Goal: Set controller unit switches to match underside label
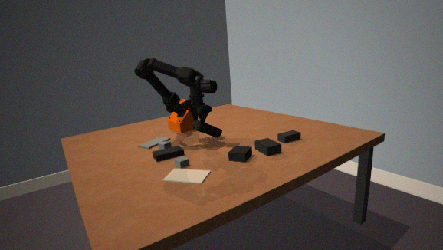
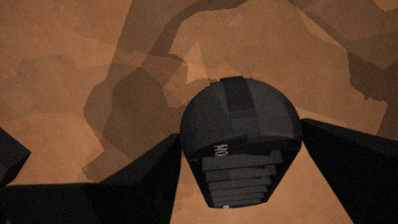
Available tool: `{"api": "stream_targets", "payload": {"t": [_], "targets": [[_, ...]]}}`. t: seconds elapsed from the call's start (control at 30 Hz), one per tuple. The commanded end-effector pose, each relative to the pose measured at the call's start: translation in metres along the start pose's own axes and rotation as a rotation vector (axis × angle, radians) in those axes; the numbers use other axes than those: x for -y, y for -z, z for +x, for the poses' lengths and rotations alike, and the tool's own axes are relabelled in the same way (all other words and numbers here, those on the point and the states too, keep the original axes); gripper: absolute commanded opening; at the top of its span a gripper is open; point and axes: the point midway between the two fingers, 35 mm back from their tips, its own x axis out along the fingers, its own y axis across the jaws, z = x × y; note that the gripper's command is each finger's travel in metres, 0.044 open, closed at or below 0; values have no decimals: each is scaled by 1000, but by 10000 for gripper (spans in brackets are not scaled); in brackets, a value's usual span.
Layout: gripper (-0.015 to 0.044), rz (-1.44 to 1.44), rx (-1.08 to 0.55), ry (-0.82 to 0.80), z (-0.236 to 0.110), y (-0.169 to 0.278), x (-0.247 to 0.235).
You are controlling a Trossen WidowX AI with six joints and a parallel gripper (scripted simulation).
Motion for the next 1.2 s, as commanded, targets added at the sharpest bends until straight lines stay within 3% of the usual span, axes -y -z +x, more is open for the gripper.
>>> {"api": "stream_targets", "payload": {"t": [0.0,1.17], "targets": [[336,3,1,-10,-5,4,-2],[336,3,56,-10,-18,25,0]]}}
